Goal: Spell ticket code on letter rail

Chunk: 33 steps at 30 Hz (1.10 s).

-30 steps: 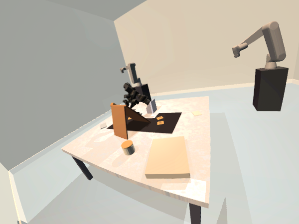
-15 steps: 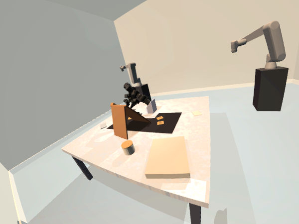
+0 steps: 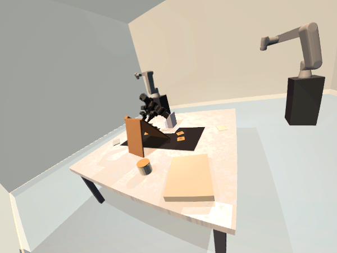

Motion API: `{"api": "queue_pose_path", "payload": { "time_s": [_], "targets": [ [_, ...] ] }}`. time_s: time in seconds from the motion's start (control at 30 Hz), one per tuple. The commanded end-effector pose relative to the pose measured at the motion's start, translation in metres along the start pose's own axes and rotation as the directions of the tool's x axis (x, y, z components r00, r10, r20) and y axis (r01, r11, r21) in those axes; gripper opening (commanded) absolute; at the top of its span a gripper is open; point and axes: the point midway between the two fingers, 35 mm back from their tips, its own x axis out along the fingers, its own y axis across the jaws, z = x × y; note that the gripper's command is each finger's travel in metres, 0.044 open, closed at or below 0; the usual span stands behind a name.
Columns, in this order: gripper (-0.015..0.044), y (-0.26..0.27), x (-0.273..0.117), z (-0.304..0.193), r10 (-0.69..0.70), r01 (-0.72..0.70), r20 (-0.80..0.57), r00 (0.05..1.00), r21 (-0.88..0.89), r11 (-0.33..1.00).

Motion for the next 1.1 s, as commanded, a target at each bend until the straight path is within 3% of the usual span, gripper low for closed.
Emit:
{"api": "queue_pose_path", "payload": {
  "time_s": [0.0, 1.07],
  "targets": [
    [0.0295, -0.0006, -0.0032, 0.0008, -0.002, 0.002, 0.005, 1.0, 0.005, 1.0],
    [0.0295, -0.0011, -0.0126, 0.0004, -0.002, 0.002, 0.004, 1.0, 0.005, 1.0]
  ]
}}
